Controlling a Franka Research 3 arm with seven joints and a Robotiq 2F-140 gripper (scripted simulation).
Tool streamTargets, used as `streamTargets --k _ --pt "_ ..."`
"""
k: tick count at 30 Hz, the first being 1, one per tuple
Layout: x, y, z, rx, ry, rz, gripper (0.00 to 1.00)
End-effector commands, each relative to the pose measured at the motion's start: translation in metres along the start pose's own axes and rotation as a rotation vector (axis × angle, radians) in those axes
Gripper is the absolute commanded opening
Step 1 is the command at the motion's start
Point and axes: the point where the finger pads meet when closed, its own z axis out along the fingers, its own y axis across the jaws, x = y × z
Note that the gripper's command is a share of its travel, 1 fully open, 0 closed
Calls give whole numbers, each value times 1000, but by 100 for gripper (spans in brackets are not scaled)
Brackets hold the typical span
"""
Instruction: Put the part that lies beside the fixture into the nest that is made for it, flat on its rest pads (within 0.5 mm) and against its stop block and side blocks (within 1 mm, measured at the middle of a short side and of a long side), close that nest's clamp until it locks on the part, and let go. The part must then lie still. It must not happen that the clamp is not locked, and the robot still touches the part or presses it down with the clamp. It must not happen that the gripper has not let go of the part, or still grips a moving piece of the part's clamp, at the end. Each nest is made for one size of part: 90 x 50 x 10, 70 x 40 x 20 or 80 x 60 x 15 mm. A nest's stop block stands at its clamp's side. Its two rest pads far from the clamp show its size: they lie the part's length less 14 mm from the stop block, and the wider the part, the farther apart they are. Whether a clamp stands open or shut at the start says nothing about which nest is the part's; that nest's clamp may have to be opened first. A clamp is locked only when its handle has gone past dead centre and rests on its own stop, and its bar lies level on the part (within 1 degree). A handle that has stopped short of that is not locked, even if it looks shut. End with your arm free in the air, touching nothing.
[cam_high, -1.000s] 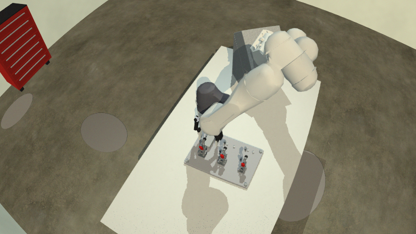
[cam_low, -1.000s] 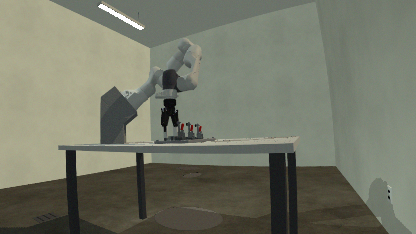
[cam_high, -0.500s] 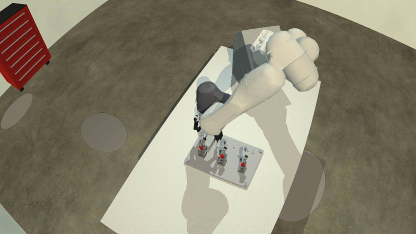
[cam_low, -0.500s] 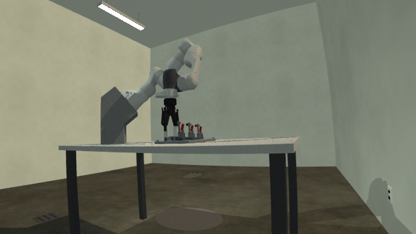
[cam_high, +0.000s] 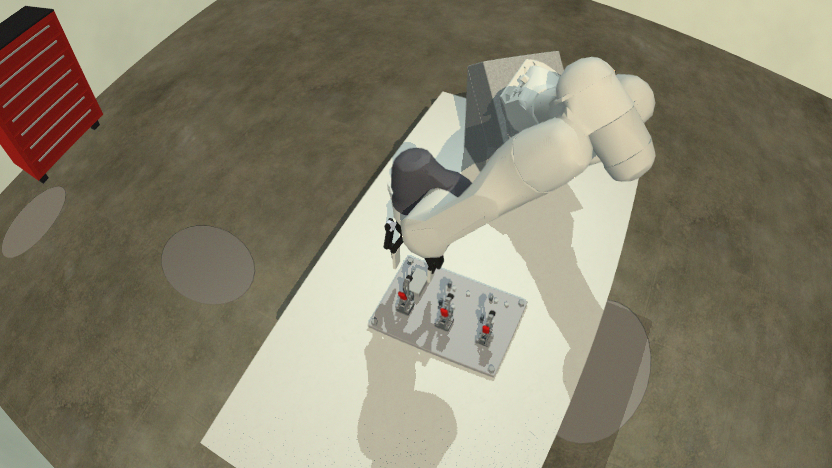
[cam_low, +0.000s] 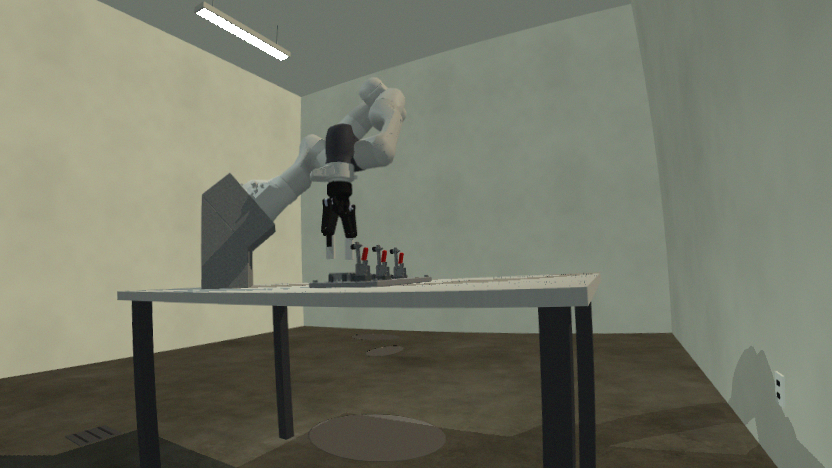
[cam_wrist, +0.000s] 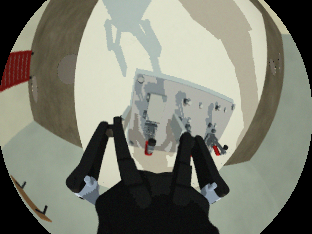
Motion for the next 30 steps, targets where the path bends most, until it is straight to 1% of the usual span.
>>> streamTargets --k 1,6,22,23,27,30 --pt "1 6 -6 -22 3 22 58" --pt "1 6 -12 -22 3 22 58" --pt "1 6 -12 -22 3 22 58" --pt "1 6 -12 -22 3 22 28" --pt "1 6 -17 -22 3 22 28" --pt "1 6 -30 -22 3 22 28"
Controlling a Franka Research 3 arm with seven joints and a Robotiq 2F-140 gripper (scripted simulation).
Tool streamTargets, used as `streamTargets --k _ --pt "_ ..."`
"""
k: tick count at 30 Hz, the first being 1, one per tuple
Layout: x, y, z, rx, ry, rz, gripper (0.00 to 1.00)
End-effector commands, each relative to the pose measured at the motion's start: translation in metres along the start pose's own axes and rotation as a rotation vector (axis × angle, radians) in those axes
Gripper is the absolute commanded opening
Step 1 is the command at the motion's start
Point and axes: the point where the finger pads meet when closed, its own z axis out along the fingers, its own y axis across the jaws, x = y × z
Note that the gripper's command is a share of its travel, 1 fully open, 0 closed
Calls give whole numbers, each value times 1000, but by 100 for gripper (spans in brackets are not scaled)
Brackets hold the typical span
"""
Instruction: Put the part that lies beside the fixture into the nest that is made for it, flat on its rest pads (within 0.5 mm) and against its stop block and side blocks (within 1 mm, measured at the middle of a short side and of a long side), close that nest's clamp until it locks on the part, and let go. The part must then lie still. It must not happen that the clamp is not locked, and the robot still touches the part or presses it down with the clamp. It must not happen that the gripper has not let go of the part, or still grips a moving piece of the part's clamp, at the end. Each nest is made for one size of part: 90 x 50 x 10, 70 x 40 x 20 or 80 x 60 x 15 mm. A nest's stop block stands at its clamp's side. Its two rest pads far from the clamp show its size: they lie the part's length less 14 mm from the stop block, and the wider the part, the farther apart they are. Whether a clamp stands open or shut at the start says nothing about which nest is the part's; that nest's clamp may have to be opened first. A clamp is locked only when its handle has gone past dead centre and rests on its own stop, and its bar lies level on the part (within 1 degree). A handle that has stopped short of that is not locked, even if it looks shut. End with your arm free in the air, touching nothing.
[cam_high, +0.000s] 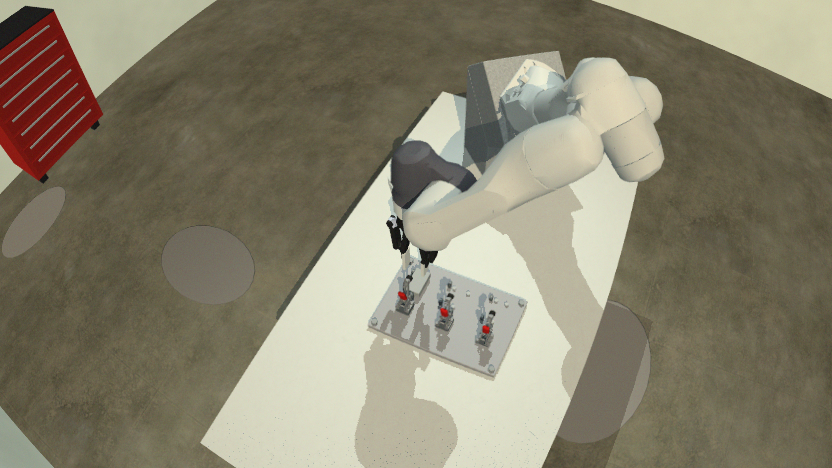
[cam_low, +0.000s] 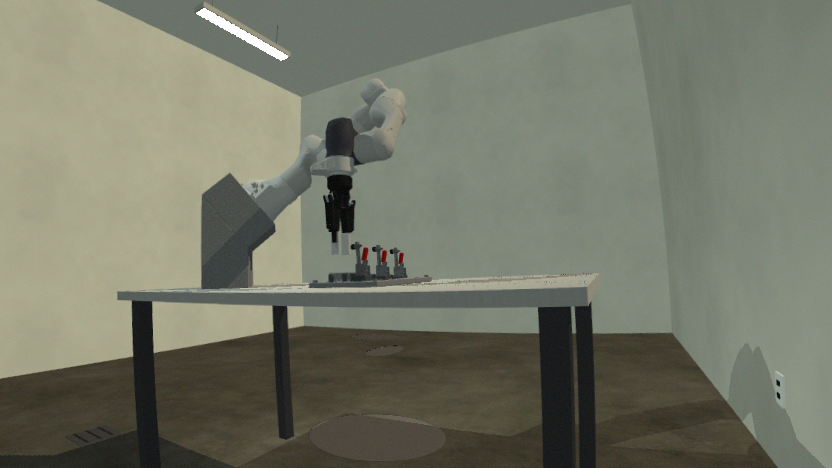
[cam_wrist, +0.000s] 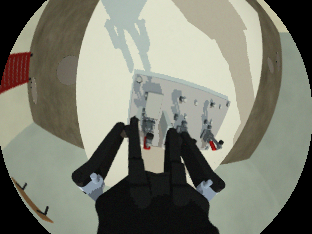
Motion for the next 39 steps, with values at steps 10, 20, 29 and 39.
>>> streamTargets --k 10,20,29,39 --pt "0 1 -65 -8 0 11 28" --pt "0 1 -89 -8 0 11 28" --pt "-9 1 -89 -8 0 11 28" --pt "-38 2 -89 -8 0 11 28"
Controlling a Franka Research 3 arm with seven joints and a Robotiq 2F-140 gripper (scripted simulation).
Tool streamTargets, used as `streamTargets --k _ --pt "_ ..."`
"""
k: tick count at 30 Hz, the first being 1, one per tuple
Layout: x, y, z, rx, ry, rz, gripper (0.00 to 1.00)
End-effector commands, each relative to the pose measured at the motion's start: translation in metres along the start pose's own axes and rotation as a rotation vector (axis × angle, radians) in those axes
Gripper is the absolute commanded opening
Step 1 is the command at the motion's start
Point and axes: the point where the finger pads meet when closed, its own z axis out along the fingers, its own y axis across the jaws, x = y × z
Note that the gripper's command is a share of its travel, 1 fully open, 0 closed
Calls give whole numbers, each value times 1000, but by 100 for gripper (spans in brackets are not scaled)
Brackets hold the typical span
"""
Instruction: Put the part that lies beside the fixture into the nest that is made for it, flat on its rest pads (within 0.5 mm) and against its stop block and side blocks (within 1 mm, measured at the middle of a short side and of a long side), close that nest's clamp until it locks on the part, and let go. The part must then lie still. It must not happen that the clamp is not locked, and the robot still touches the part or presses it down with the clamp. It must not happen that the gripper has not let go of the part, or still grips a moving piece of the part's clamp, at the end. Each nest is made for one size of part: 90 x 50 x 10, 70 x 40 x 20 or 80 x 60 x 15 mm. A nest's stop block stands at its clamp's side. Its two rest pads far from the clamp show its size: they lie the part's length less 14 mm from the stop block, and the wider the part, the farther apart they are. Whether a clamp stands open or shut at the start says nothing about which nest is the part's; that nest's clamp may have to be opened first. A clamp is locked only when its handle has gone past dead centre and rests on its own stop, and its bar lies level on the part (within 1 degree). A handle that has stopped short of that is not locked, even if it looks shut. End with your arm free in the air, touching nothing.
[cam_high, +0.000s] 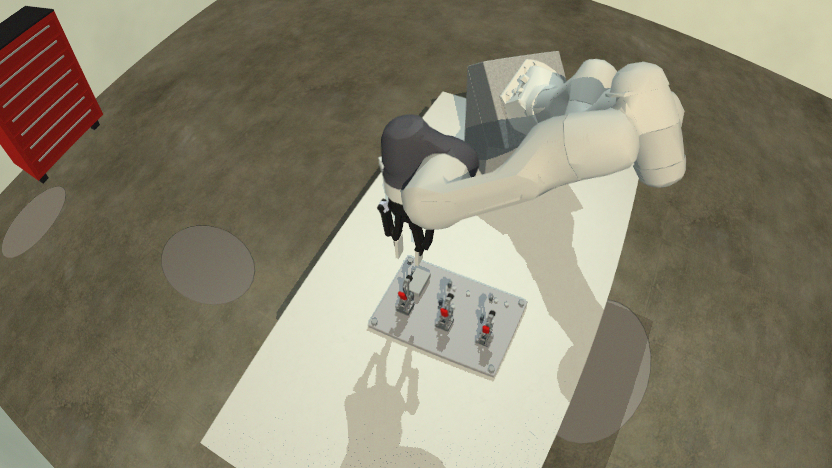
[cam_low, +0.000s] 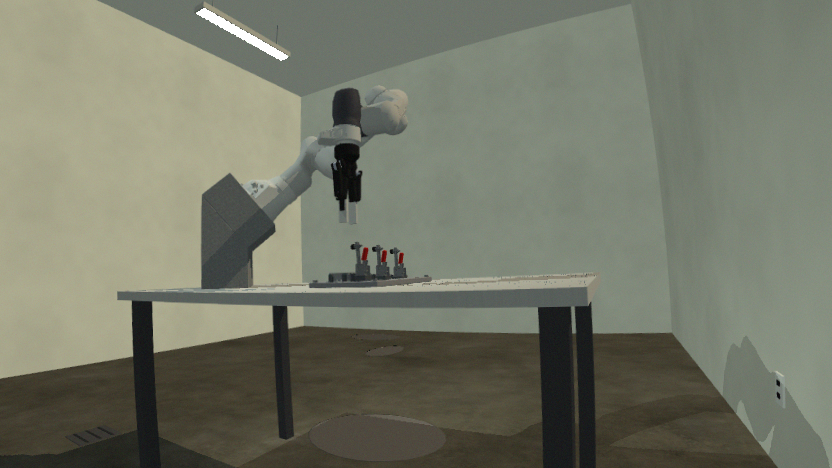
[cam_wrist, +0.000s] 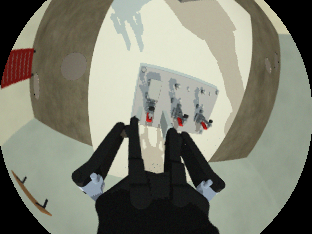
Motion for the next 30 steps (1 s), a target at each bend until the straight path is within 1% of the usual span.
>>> streamTargets --k 1,7,12,24,30 --pt "-12 2 1 -6 6 28 28" --pt "-35 2 2 -6 6 28 28" --pt "-47 2 2 -6 6 28 28" --pt "-51 2 2 -6 6 28 28" --pt "-51 2 5 -6 6 28 28"
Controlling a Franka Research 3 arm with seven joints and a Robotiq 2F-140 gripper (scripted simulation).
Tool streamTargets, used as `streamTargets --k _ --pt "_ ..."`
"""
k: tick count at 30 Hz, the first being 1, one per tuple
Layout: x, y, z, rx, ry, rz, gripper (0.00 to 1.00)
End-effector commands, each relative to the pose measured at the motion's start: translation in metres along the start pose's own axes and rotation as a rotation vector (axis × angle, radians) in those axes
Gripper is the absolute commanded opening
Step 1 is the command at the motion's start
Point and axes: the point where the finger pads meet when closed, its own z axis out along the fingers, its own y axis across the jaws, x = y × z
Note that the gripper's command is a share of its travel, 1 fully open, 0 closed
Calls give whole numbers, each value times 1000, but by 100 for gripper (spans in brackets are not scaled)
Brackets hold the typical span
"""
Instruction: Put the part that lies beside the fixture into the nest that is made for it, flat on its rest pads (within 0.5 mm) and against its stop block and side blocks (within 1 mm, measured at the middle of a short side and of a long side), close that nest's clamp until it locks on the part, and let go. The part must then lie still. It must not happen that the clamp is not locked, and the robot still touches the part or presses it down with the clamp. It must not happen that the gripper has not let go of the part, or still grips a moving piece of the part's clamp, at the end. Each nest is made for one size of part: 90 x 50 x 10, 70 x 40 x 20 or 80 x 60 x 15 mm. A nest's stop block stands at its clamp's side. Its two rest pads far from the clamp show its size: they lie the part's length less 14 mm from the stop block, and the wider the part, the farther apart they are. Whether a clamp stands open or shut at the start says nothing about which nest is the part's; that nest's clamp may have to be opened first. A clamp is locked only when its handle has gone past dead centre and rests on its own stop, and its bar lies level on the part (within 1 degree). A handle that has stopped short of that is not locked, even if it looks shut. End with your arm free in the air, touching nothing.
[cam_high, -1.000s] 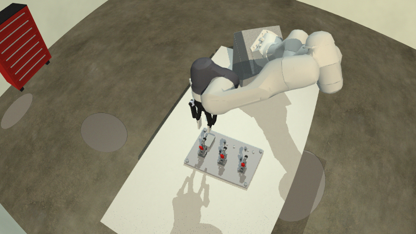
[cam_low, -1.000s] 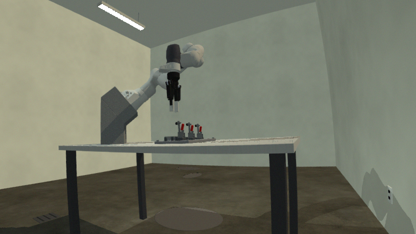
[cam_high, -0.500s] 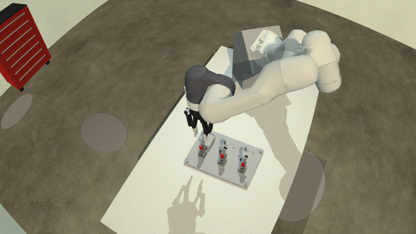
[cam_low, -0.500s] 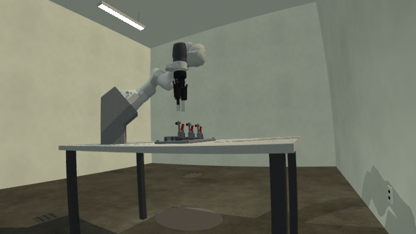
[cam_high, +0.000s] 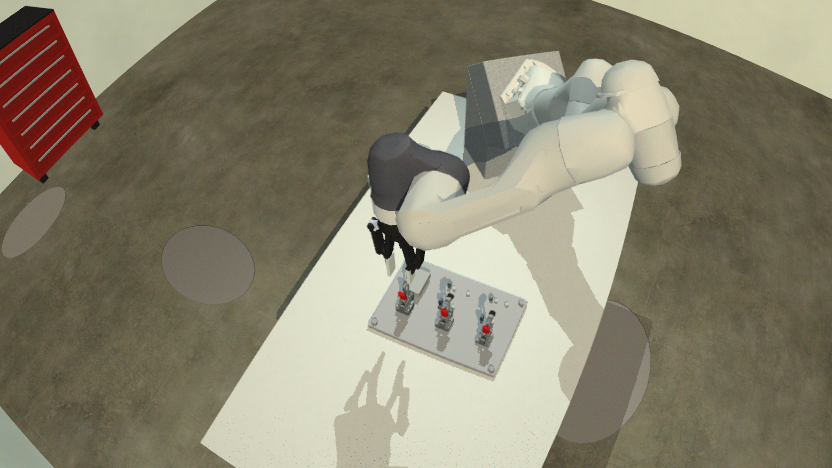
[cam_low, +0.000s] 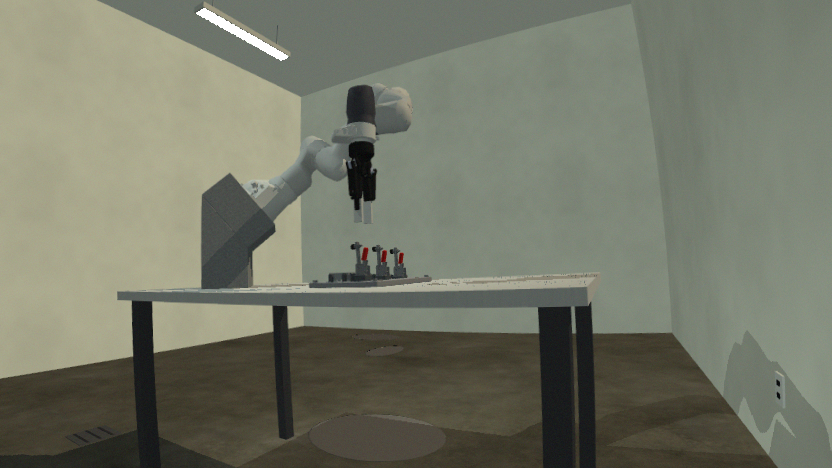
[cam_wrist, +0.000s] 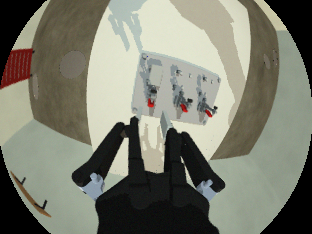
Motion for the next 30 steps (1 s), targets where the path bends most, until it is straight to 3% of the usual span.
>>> streamTargets --k 1,30 --pt "-1 -1 2 4 2 11 28" --pt "-1 -1 66 4 2 11 28"
